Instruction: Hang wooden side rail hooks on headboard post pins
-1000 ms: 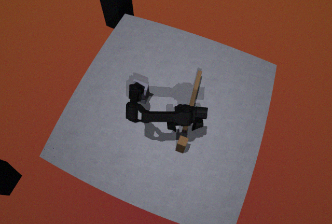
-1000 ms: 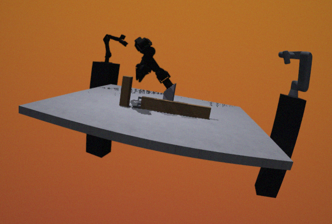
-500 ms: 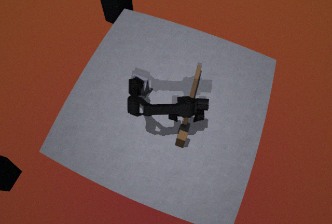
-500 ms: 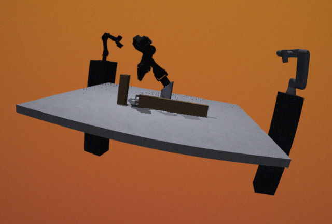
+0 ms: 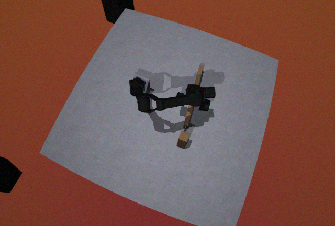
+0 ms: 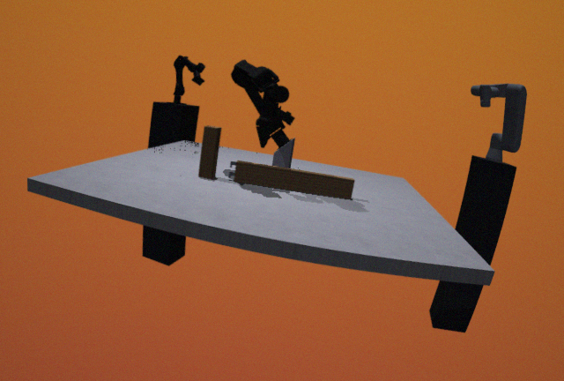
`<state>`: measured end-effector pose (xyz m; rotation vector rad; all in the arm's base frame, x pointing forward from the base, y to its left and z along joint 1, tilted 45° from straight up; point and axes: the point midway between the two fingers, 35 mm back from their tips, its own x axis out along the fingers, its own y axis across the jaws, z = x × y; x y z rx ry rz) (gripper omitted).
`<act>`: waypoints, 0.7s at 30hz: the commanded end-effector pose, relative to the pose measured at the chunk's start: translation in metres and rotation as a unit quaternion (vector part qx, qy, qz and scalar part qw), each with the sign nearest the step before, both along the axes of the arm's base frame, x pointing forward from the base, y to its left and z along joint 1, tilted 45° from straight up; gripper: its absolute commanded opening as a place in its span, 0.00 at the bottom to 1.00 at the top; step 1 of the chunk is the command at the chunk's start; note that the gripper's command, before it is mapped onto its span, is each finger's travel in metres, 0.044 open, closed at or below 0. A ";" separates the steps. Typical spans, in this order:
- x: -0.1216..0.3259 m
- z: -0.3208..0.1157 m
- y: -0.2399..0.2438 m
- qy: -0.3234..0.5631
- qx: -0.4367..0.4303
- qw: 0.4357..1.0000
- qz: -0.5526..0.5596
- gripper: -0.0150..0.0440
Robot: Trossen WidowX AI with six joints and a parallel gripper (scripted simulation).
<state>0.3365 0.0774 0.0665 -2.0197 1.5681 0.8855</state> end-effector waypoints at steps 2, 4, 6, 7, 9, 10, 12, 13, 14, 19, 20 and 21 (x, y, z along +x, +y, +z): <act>0.002 -0.023 -0.021 0.004 0.000 1.000 -0.005 1.00; 0.002 -0.024 -0.023 0.004 0.000 1.000 -0.005 1.00; 0.002 -0.025 -0.023 0.004 0.000 1.000 -0.005 1.00; 0.003 -0.028 -0.026 0.004 0.000 1.000 -0.005 1.00; 0.004 -0.034 -0.032 0.004 -0.001 1.000 -0.005 1.00; 0.004 -0.035 -0.033 0.004 -0.001 1.000 -0.005 1.00; 0.004 -0.035 -0.033 0.004 -0.001 1.000 -0.005 1.00; 0.004 -0.036 -0.034 0.004 -0.001 1.000 -0.005 1.00; 0.005 -0.037 -0.035 0.004 -0.001 1.000 -0.005 1.00; 0.007 -0.043 -0.040 0.004 0.000 1.000 -0.005 1.00; 0.007 -0.044 -0.041 0.004 0.000 1.000 -0.005 1.00; 0.007 -0.045 -0.042 0.004 0.000 1.000 -0.005 1.00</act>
